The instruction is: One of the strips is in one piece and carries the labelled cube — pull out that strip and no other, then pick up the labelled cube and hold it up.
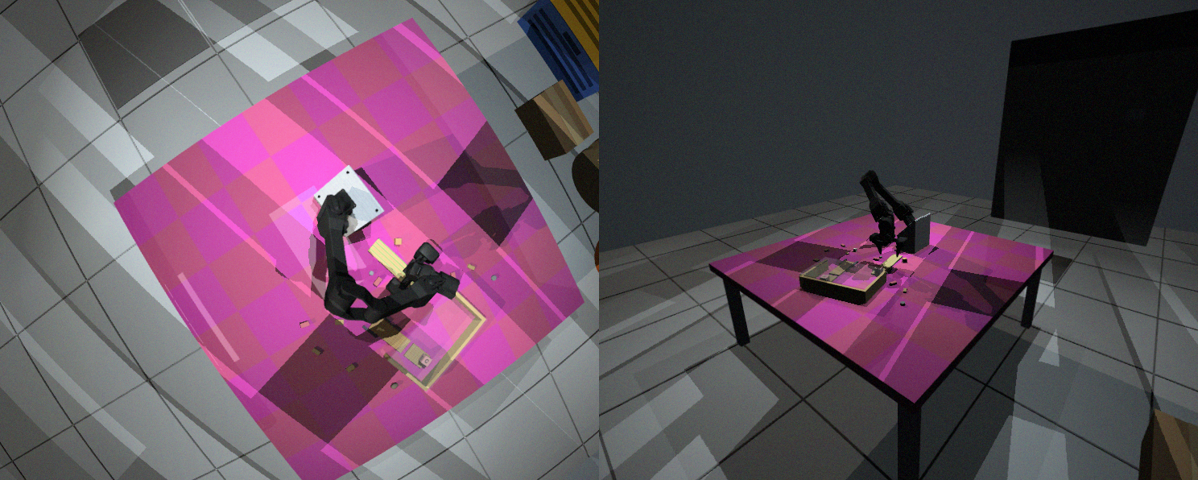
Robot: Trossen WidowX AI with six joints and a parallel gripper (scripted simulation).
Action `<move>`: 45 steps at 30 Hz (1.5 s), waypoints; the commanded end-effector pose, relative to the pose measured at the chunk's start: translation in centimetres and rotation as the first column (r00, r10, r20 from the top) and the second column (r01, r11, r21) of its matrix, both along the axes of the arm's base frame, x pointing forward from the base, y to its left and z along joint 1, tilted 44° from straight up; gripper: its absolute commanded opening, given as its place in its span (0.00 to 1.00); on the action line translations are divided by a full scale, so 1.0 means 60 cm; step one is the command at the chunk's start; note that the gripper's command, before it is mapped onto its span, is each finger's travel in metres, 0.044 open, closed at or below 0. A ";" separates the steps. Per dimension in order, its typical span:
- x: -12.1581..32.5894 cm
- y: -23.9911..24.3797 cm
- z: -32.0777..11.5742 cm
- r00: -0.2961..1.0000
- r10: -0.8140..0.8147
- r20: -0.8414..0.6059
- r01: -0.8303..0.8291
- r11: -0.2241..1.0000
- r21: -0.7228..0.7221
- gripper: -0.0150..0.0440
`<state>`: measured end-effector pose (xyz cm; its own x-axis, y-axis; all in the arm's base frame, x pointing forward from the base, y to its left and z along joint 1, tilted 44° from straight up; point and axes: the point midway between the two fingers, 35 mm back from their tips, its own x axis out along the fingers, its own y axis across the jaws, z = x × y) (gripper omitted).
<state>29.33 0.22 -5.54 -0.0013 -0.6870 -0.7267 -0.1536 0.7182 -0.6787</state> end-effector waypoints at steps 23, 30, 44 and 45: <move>0.164 0.034 -0.004 1.000 0.006 0.003 -0.006 1.000 -0.004 1.00; 0.178 0.032 -0.008 1.000 0.006 0.004 -0.006 1.000 -0.004 0.82; 0.179 0.005 -0.036 1.000 0.006 0.004 -0.006 1.000 -0.004 0.68; 0.180 0.003 -0.038 1.000 0.006 0.004 -0.006 1.000 -0.004 0.68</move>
<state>40.15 0.74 -7.44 0.0047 -0.6855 -0.7280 -0.1473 0.7196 -0.6786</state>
